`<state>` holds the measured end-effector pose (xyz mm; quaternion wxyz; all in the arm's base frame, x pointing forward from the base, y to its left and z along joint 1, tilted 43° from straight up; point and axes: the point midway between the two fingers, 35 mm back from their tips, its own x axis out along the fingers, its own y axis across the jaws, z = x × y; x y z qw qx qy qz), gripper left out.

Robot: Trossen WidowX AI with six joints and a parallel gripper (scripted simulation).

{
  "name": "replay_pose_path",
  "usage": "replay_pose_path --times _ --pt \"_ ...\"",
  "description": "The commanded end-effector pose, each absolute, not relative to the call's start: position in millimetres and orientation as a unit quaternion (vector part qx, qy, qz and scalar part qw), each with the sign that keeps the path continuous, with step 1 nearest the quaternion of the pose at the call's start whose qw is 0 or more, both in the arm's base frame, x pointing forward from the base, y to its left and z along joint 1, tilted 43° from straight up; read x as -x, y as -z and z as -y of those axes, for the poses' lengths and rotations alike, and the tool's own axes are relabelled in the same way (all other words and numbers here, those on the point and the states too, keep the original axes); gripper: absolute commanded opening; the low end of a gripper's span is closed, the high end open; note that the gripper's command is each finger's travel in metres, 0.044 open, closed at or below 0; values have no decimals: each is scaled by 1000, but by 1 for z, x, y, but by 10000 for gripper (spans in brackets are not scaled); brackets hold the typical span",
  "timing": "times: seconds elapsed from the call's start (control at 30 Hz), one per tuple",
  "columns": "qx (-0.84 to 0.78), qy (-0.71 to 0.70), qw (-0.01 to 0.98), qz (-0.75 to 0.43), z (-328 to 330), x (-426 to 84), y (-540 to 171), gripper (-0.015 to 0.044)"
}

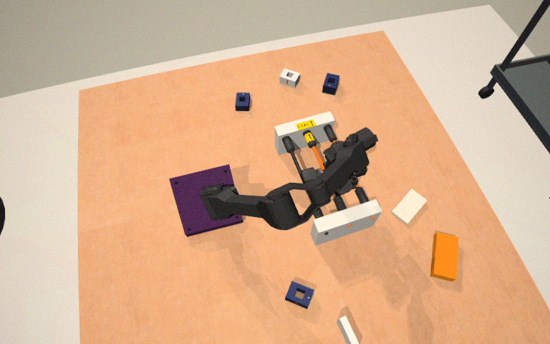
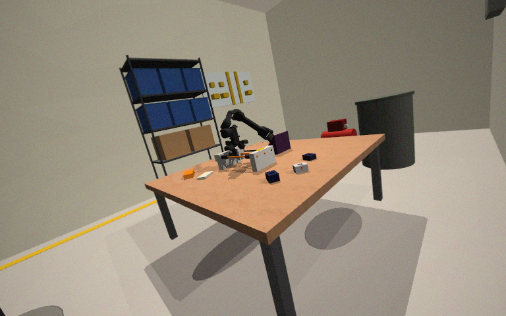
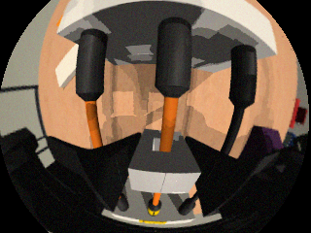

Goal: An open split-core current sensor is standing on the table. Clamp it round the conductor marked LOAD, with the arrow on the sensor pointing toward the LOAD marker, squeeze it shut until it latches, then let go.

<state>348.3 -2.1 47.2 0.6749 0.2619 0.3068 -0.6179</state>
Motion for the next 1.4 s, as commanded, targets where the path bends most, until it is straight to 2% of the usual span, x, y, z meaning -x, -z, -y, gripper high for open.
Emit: replay_pose_path --times 0.0,0.47,0.8,1.37 --pt "-259 615 679 -307 2 -347 -47 0" --pt "-260 615 678 -306 6 -346 -43 0" --pt "-261 614 678 -307 2 -347 -46 263" --pt "-261 614 678 -307 2 -347 -46 265"
